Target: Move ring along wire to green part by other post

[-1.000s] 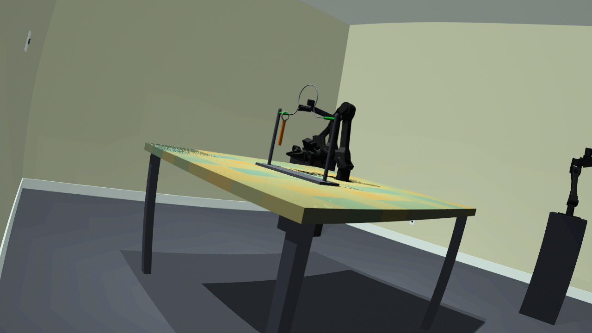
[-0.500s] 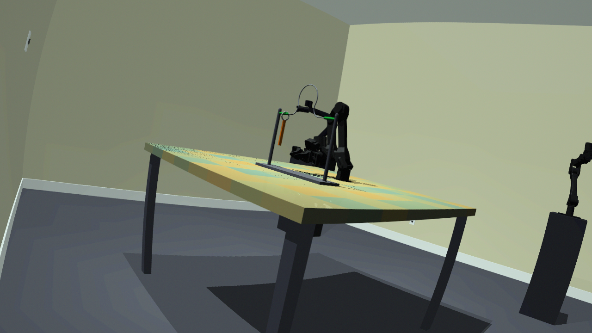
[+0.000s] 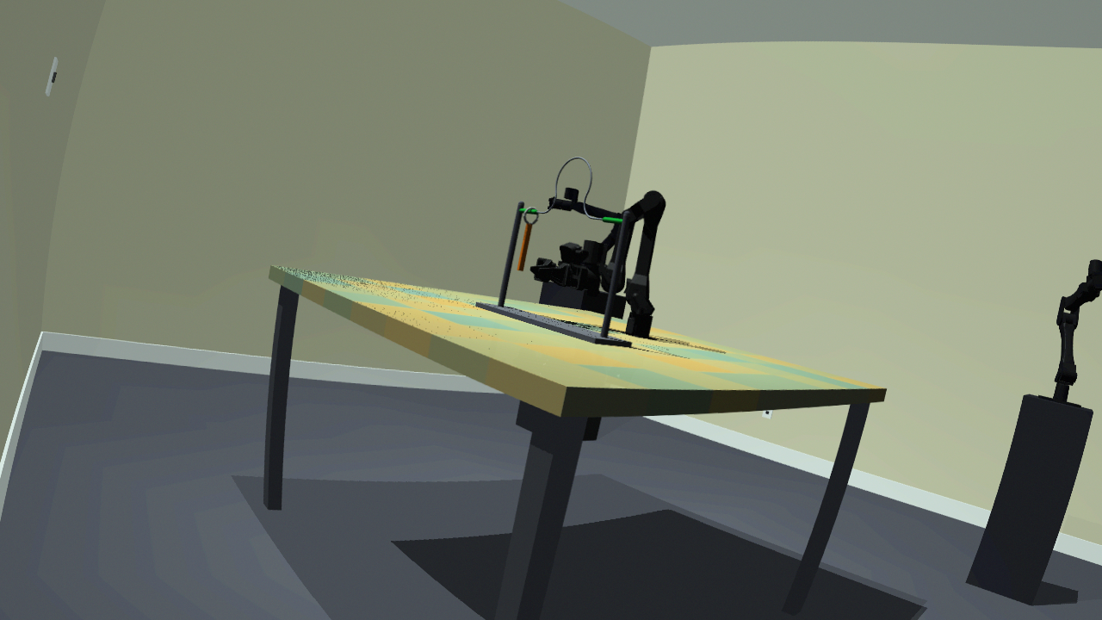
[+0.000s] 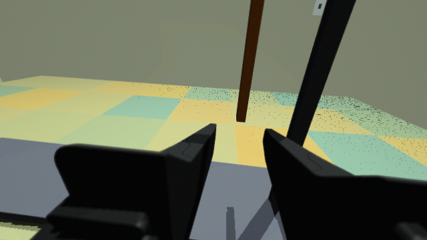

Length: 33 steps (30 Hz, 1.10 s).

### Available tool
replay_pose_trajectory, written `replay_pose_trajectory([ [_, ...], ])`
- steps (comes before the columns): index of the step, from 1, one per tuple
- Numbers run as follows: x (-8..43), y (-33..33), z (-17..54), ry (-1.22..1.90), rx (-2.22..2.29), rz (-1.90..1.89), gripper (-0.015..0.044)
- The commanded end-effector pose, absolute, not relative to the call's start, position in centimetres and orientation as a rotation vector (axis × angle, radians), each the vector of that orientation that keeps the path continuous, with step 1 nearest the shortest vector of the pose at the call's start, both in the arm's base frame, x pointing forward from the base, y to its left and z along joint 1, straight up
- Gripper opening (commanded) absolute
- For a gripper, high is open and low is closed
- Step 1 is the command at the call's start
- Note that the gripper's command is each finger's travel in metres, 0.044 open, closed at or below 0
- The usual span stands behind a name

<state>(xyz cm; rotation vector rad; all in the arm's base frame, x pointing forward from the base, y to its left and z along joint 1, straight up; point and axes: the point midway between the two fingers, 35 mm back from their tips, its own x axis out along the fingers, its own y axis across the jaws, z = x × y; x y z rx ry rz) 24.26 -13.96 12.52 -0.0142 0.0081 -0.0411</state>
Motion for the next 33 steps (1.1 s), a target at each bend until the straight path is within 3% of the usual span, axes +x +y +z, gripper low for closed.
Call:
replay_pose_trajectory([
  [1, 24.6, -14.2, 13.2, -0.008, -0.011, -0.049, 0.016],
  [33, 29.0, -14.7, 13.4, -0.012, -0.011, -0.049, 0.016],
])
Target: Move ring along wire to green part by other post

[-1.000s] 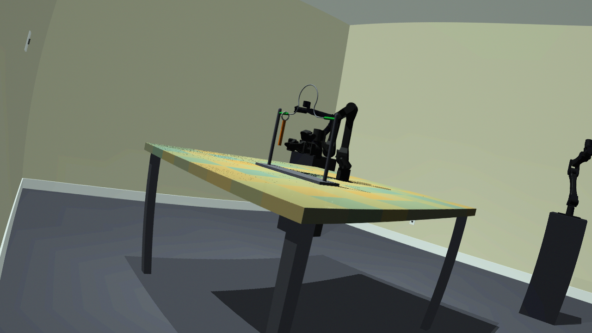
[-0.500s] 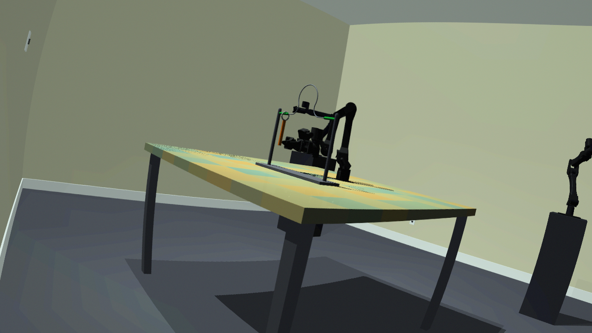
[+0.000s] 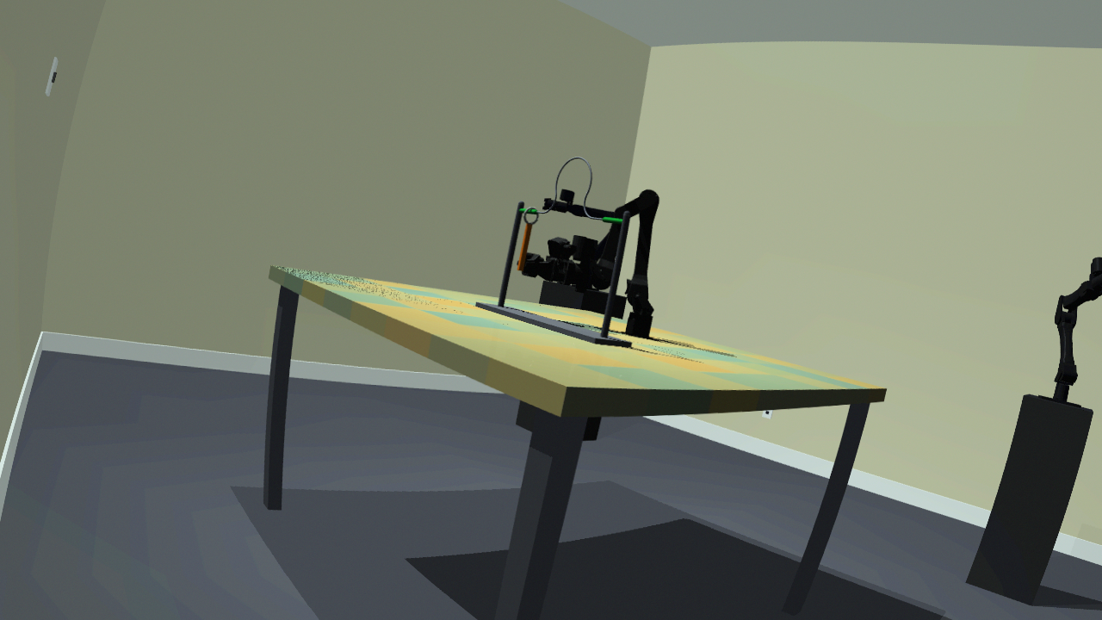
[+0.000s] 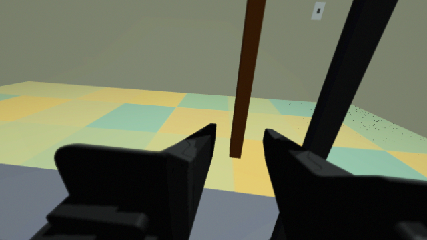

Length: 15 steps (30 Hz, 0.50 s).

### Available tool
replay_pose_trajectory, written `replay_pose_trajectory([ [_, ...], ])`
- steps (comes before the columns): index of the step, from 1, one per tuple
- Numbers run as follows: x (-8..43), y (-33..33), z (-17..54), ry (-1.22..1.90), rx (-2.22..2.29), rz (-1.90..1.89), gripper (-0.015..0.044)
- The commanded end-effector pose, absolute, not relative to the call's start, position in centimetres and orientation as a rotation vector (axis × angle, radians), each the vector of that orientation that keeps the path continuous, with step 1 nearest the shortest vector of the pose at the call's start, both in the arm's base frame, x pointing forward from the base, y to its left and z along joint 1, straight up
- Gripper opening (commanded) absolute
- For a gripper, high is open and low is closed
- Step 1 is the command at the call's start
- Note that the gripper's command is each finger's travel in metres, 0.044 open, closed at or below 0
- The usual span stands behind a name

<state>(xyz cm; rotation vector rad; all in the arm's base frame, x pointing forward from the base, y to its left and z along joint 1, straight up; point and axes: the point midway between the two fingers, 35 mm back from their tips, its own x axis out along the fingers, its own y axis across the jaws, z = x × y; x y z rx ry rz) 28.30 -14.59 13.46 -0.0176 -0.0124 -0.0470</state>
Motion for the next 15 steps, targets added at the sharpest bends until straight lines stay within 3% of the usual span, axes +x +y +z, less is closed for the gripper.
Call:
replay_pose_trajectory([
  [1, 29.1, -14.7, 13.4, -0.012, -0.011, -0.049, 0.016],
  [15, 31.4, -14.6, 13.4, -0.014, -0.011, -0.049, 0.016],
])
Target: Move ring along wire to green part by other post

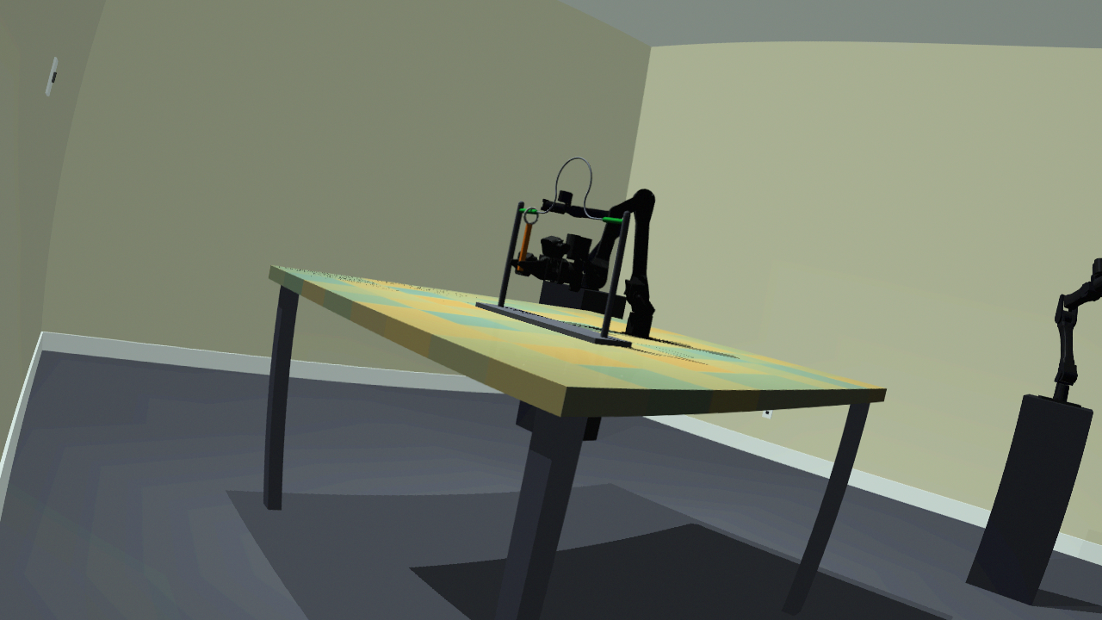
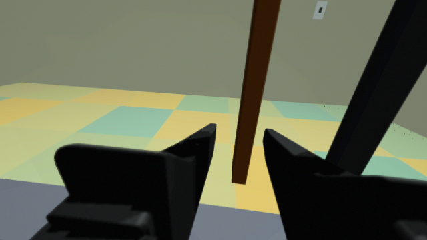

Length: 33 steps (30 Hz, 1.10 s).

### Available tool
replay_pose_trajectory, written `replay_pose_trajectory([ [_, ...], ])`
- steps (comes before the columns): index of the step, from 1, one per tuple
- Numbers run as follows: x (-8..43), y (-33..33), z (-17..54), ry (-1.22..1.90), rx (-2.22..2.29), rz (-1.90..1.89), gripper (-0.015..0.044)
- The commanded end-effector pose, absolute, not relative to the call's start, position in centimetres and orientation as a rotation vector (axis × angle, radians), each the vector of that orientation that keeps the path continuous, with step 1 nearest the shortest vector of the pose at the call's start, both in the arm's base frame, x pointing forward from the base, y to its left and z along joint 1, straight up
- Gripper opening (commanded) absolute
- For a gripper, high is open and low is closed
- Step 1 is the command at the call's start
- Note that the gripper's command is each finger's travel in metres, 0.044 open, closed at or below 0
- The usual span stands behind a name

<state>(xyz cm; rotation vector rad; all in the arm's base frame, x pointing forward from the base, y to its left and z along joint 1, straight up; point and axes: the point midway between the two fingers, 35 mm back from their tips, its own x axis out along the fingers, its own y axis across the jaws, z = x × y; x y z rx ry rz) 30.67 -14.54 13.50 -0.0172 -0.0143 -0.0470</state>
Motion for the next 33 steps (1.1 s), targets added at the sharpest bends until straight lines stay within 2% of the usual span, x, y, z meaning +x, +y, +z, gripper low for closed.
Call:
replay_pose_trajectory([
  [1, 31.52, -14.58, 13.43, -0.014, -0.011, -0.049, 0.016],
  [29, 32.09, -14.5, 13.42, -0.014, -0.011, -0.049, 0.016],
  [33, 32.06, -14.44, 13.44, -0.014, -0.016, -0.047, 0.0055],
])
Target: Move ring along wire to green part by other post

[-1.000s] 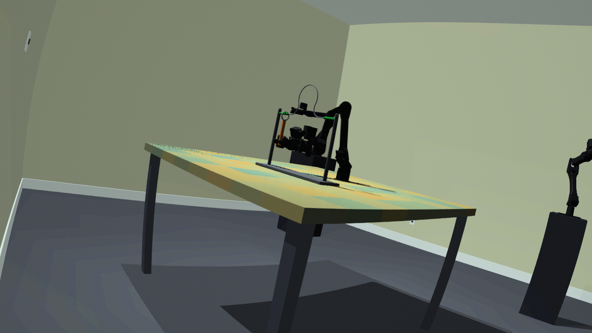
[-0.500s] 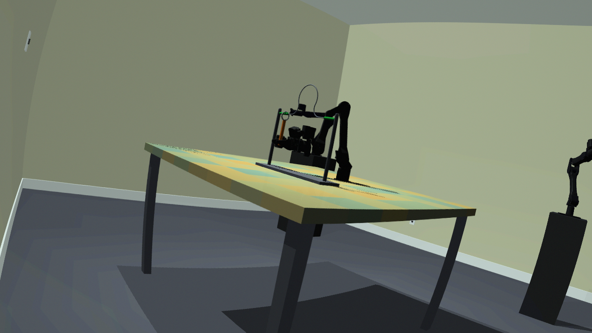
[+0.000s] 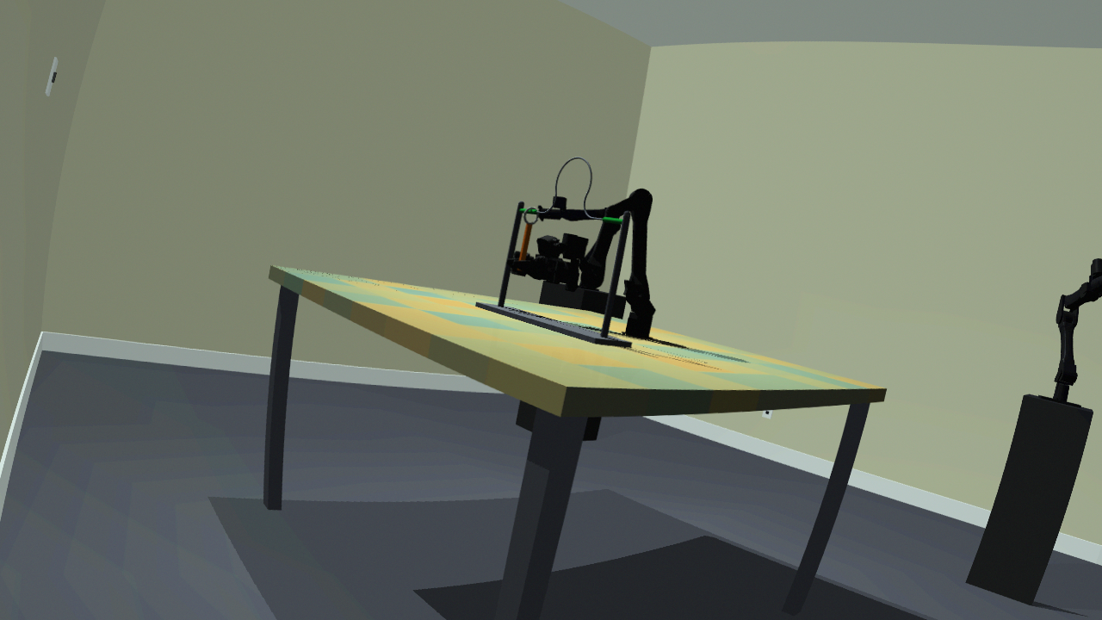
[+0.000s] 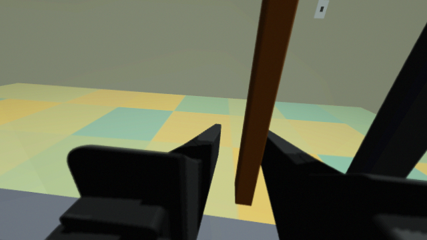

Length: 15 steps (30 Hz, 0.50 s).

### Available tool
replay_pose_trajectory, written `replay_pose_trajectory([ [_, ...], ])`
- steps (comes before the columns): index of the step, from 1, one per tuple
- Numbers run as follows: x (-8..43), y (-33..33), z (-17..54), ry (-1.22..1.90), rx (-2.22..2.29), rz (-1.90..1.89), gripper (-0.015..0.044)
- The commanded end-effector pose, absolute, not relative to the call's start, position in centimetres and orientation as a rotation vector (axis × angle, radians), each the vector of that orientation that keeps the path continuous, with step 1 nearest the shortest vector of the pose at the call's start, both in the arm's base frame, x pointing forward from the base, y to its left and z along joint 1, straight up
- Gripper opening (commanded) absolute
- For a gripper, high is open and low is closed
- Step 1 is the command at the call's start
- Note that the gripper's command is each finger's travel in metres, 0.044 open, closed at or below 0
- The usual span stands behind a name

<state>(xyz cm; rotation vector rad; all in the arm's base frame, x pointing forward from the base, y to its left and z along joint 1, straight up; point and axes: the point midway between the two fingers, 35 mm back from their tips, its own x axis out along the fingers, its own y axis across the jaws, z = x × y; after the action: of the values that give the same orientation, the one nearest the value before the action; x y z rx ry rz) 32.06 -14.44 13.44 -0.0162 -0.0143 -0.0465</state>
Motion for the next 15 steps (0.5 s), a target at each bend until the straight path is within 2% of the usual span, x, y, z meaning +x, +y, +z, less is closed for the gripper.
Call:
replay_pose_trajectory([
  [1, 32.06, -14.44, 13.44, -0.014, -0.016, -0.047, 0.0029],
  [8, 32.06, -14.44, 13.44, -0.014, -0.016, -0.047, -0.015],
  [15, 32.06, -14.44, 13.44, -0.014, -0.016, -0.047, -0.015],
])
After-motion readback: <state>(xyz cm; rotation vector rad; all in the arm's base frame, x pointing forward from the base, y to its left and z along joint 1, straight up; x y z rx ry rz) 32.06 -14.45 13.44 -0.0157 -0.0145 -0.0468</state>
